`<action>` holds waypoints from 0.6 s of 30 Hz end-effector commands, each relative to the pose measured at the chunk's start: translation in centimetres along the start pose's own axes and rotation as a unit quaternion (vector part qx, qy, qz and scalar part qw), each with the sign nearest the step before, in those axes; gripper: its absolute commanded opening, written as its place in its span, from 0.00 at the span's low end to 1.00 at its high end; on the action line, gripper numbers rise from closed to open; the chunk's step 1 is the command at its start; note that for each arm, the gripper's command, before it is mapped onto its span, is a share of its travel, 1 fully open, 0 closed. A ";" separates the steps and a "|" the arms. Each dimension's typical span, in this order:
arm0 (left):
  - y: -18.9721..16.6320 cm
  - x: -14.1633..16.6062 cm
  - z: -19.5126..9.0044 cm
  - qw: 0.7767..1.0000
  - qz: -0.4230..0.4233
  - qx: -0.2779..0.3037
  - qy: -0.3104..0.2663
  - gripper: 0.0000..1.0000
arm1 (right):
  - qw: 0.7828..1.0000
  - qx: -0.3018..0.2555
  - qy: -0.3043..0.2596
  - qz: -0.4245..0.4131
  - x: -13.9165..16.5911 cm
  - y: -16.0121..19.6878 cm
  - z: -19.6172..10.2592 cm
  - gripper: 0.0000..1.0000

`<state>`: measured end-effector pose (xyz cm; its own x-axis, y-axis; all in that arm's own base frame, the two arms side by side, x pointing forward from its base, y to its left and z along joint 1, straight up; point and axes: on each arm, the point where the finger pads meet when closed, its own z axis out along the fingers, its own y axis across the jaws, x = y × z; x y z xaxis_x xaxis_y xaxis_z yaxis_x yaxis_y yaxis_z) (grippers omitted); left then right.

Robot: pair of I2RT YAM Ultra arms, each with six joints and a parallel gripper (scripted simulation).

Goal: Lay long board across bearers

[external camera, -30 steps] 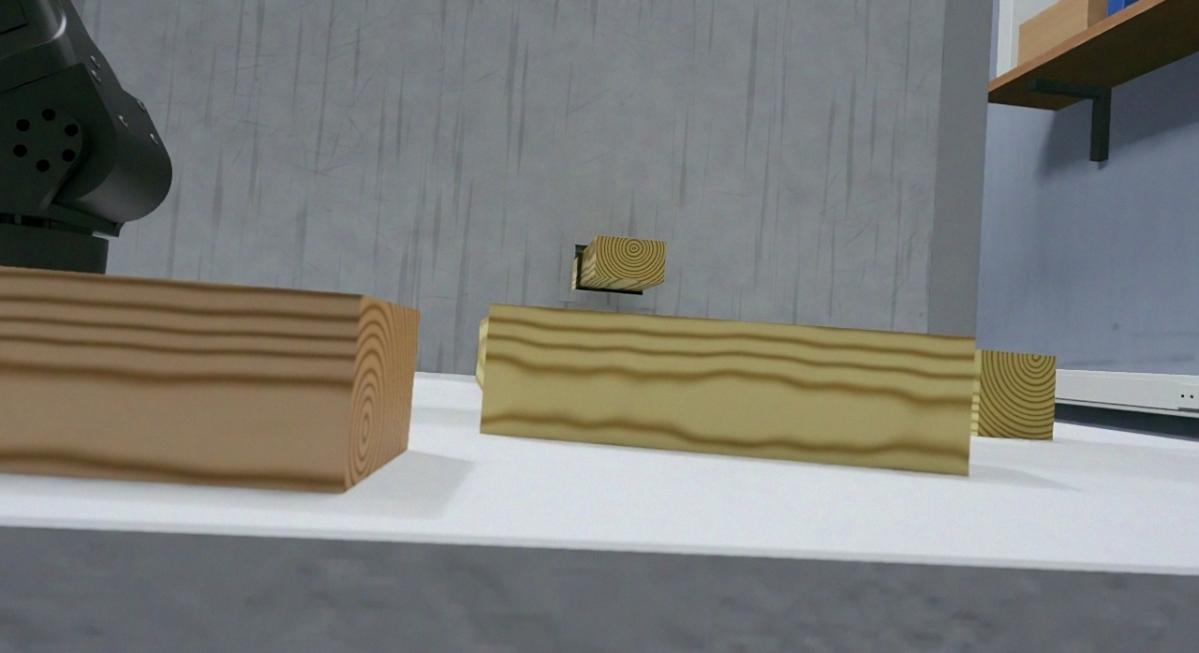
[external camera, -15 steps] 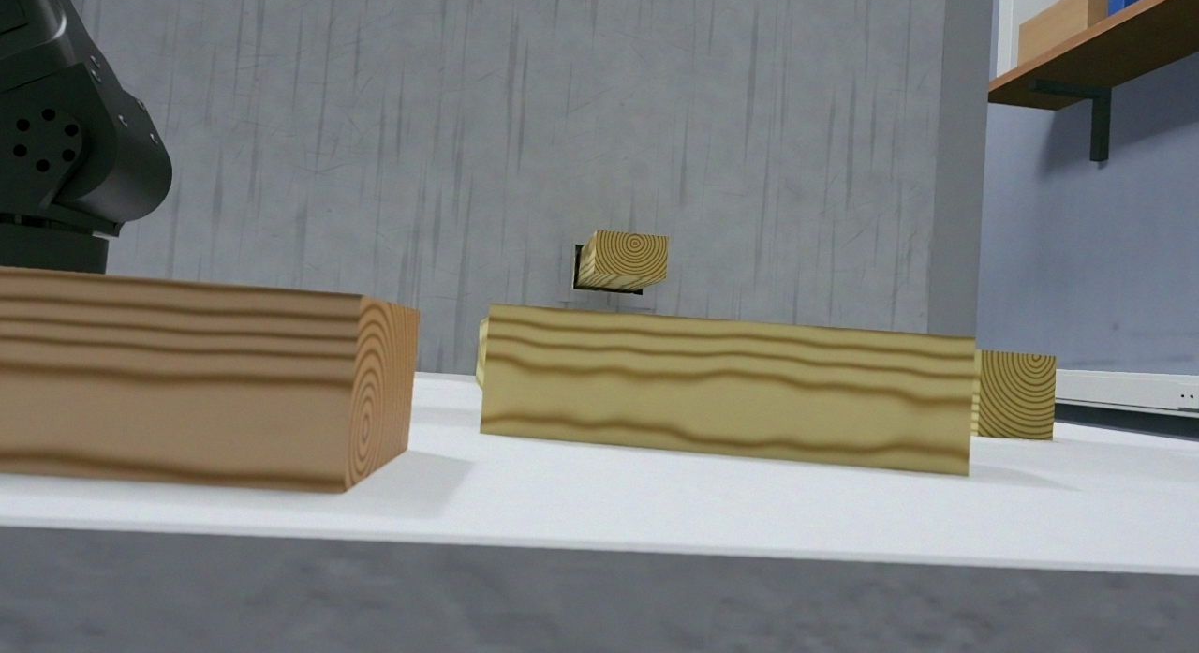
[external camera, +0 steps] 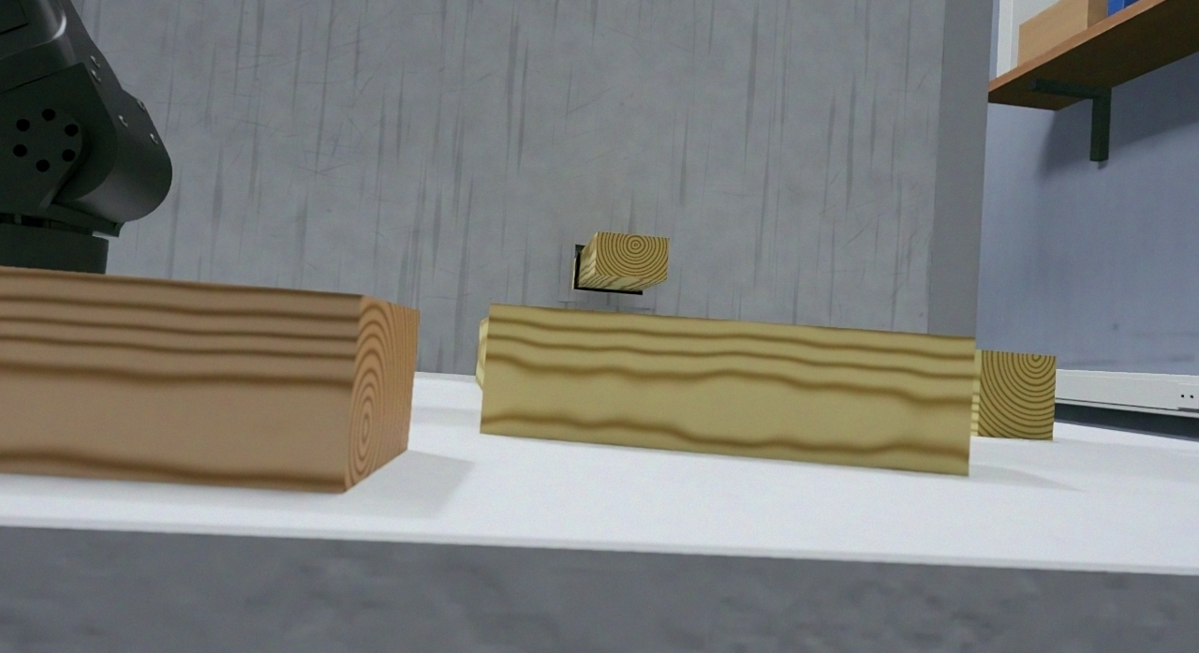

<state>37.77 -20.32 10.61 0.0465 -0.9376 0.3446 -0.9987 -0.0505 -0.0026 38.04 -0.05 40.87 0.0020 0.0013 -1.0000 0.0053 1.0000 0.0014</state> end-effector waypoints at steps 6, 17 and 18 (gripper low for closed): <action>-1.0 1.6 -2.3 0.999 0.014 0.035 0.029 0.00 | 1.000 -0.008 0.001 0.000 -0.1 0.5 -0.3 1.00; -1.0 1.9 -2.5 0.999 0.017 0.038 0.032 0.00 | 1.000 -0.008 0.001 0.000 -0.1 0.5 -0.3 1.00; -0.9 1.9 -2.5 0.999 0.017 0.038 0.032 0.00 | 1.000 -0.008 0.001 0.000 -0.1 0.5 -0.3 1.00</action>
<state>37.74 -20.28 10.42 0.0462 -0.9379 0.3438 -0.9987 -0.0507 -0.0042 38.04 -0.05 40.87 0.0020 0.0013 -1.0000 0.0053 1.0000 0.0014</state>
